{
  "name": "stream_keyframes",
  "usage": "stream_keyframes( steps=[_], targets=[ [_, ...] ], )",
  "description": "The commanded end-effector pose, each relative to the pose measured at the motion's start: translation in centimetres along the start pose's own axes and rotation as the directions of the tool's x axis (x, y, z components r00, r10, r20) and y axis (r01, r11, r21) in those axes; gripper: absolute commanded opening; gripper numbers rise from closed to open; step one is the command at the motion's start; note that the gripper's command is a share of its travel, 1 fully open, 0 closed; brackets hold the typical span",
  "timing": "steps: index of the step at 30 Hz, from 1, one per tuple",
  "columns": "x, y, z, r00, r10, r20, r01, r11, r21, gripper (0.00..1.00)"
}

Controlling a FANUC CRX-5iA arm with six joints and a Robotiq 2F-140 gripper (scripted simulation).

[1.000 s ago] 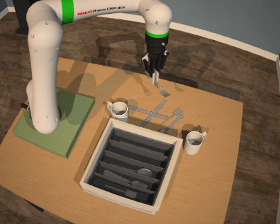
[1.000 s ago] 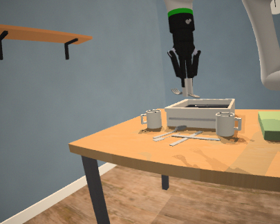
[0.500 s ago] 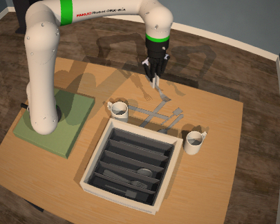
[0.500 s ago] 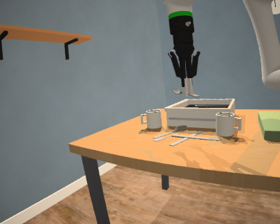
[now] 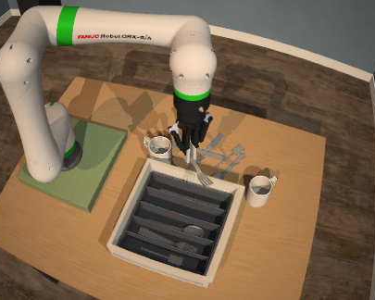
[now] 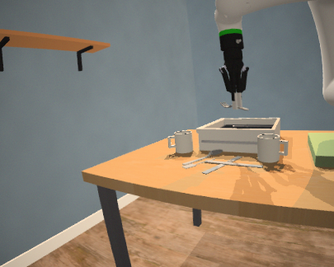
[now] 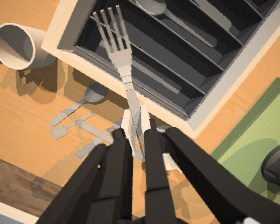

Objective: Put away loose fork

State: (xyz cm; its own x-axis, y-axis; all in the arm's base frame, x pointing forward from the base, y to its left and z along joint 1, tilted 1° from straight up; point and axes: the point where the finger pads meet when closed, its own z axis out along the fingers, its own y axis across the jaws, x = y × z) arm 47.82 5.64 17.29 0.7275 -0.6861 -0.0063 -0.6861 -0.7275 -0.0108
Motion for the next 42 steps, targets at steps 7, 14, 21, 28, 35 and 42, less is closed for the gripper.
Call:
stream_keyframes(
  steps=[7,14,21,28,35,42],
  targets=[
    [7.9,11.8,0.1,1.000,-0.005,0.004,0.005,1.000,0.008,0.04],
    [12.8,18.7,0.1,1.000,-0.008,0.004,0.008,1.000,0.008,0.04],
    [12.8,18.7,0.1,0.961,-0.278,0.001,0.278,0.961,0.009,0.04],
    [12.8,18.7,0.1,0.815,-0.579,-0.004,0.579,0.815,0.003,0.04],
    [12.8,18.6,0.1,0.727,-0.686,0.043,0.686,0.728,0.008,0.04],
    [12.9,18.6,0.3,0.723,-0.682,0.113,0.686,0.728,0.007,0.04]
  ],
)
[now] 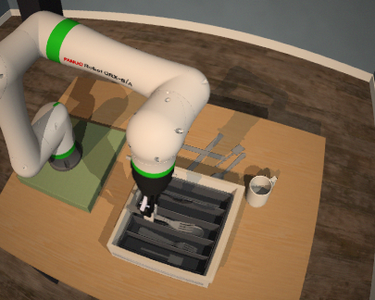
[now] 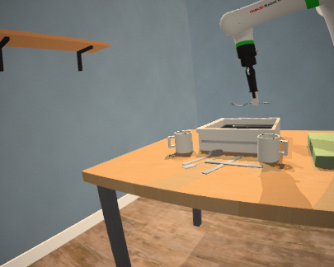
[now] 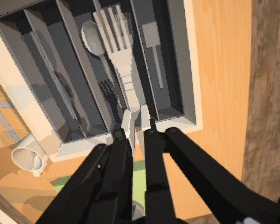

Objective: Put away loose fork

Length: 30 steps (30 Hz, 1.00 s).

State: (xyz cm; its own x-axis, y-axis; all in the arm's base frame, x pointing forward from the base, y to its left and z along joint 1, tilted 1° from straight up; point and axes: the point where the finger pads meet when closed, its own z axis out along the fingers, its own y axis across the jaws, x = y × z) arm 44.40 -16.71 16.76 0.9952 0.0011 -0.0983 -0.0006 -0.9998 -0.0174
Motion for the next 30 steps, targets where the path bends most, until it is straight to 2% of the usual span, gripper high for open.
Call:
stream_keyframes(
  steps=[1,30],
  targets=[
    [0.03,0.02,0.01,1.000,-0.001,0.012,0.001,1.000,0.002,0.04],
    [0.10,0.02,0.62,1.000,-0.001,0.012,0.001,1.000,0.003,0.04]
  ],
)
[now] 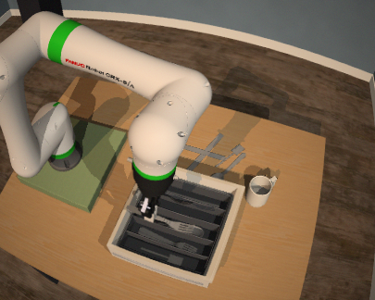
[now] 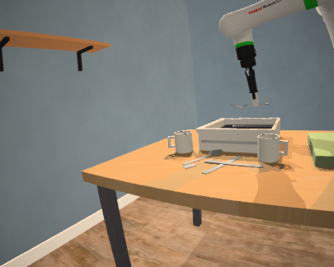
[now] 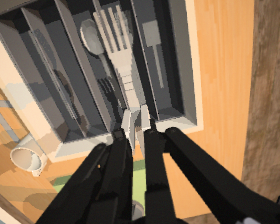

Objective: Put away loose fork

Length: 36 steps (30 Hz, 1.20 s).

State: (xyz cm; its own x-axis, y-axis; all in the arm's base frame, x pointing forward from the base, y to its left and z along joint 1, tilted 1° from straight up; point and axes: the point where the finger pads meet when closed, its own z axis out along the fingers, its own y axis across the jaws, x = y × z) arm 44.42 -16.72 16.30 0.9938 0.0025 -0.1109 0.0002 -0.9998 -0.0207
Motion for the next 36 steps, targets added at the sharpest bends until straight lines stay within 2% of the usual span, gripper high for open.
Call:
stream_keyframes(
  steps=[1,14,36],
  targets=[
    [0.1,0.0,0.3,1.000,0.000,0.000,0.000,1.000,0.000,0.04],
    [0.3,0.0,2.6,1.000,0.000,0.000,0.000,1.000,0.000,0.04],
    [1.2,0.0,9.5,1.000,0.000,0.000,0.000,1.000,0.000,0.04]
  ],
)
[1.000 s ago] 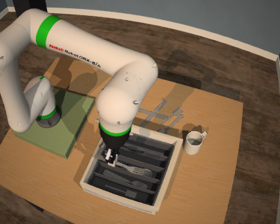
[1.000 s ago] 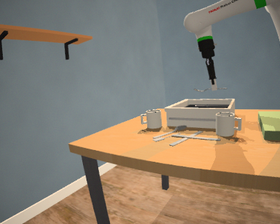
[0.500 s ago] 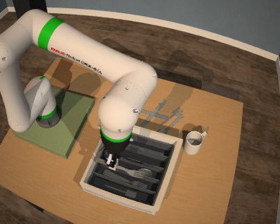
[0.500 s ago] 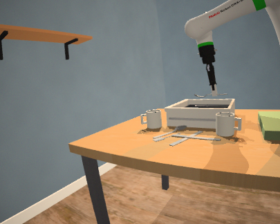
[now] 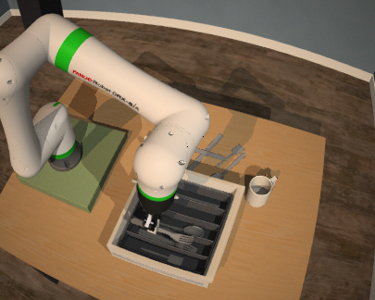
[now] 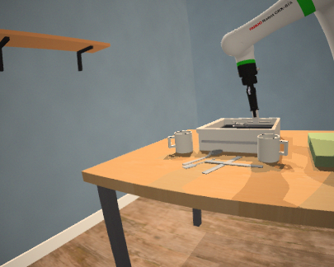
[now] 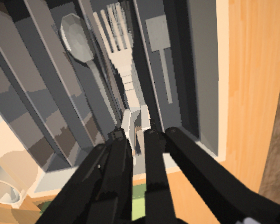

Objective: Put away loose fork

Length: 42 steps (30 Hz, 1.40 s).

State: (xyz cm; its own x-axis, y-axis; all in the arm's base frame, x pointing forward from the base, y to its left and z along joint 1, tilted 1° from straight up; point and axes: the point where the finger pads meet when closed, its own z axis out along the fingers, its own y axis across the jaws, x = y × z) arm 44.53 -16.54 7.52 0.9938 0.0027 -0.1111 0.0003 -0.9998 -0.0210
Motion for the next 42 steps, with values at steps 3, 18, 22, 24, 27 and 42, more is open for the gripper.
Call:
stream_keyframes(
  steps=[3,18,22,24,27,42],
  targets=[
    [0.2,0.0,1.7,1.000,0.000,-0.001,0.000,1.000,0.000,0.04],
    [0.6,0.0,4.7,1.000,0.000,-0.001,0.000,1.000,0.000,0.04],
    [0.7,0.0,5.1,1.000,0.000,-0.001,0.000,1.000,0.000,0.04],
    [0.7,0.0,5.2,1.000,0.000,-0.001,0.000,1.000,0.000,0.04],
    [0.7,0.0,5.3,1.000,0.000,-0.001,0.000,1.000,0.000,0.04],
    [0.7,0.0,5.4,1.000,0.000,-0.001,0.000,1.000,0.000,0.04]
  ],
)
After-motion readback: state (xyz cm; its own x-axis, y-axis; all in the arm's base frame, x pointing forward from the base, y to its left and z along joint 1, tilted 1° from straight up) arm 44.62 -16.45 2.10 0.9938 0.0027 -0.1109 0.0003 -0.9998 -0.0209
